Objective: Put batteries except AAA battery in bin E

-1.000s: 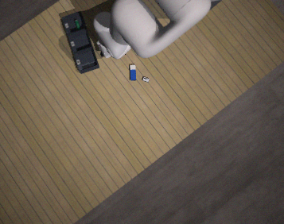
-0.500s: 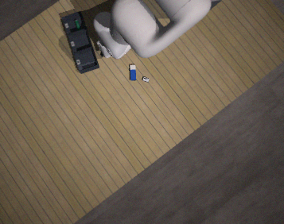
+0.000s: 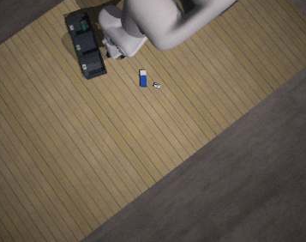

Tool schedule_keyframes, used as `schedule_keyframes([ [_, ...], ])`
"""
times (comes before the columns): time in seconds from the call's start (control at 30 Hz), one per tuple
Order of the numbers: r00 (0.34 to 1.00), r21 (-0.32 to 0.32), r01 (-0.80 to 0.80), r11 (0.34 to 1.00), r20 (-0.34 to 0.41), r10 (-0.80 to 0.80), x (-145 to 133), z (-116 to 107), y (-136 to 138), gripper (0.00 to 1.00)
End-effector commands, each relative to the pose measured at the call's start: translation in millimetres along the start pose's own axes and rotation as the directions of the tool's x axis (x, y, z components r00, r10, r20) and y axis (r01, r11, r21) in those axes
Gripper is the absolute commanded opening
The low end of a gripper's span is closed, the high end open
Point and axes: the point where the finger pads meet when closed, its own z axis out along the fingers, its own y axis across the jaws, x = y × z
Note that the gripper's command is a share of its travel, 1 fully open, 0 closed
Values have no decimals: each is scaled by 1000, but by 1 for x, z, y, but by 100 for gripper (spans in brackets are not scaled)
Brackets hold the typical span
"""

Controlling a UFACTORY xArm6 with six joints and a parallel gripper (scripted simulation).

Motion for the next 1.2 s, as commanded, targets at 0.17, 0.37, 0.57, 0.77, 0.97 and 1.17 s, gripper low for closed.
schedule_keyframes([
  [0.17,1000,-1,0,1000,0,0,0,-20,-1,0],
  [0.37,1000,-1,0,1000,0,0,0,-20,-1,0],
  [0.57,1000,-1,0,1000,0,0,0,-20,-1,0],
  [0.77,1000,-1,0,1000,0,0,6,-27,-3,0],
  [0.97,1000,0,0,1000,-1,0,34,-27,-12,0],
  [1.17,1000,0,0,1000,-1,0,63,-27,-22,0],
])
